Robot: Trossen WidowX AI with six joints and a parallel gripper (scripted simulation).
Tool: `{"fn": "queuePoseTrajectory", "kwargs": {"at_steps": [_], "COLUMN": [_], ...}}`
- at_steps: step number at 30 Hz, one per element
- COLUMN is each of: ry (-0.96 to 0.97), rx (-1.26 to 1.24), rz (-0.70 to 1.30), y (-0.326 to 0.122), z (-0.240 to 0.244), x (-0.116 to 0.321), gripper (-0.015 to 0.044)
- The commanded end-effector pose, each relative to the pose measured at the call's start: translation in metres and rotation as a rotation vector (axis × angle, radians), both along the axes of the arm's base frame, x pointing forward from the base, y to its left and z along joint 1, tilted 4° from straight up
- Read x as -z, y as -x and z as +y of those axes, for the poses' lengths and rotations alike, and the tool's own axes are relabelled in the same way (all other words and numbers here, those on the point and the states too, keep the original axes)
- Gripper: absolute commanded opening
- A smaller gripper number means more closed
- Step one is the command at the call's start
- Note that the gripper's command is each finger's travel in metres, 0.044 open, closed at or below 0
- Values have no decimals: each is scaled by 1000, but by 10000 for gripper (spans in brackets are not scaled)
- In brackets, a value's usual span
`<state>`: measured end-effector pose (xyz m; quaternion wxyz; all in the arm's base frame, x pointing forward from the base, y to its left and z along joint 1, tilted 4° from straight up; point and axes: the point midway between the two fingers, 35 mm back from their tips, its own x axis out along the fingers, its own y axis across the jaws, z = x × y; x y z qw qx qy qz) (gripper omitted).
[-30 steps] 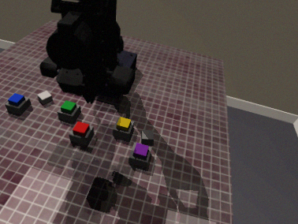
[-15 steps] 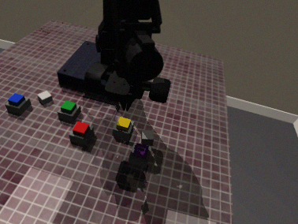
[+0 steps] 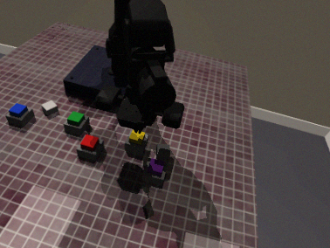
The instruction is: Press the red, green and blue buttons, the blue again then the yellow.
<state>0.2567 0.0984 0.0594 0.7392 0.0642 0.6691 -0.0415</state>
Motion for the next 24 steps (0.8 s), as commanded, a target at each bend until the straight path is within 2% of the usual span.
{"fn": "queuePoseTrajectory", "kwargs": {"at_steps": [1, 24], "ry": [6, 6], "rx": [6, 6], "rz": [7, 7], "y": [2, 1], "z": [-1, -1], "x": [8, 23], "gripper": [20, 20]}}
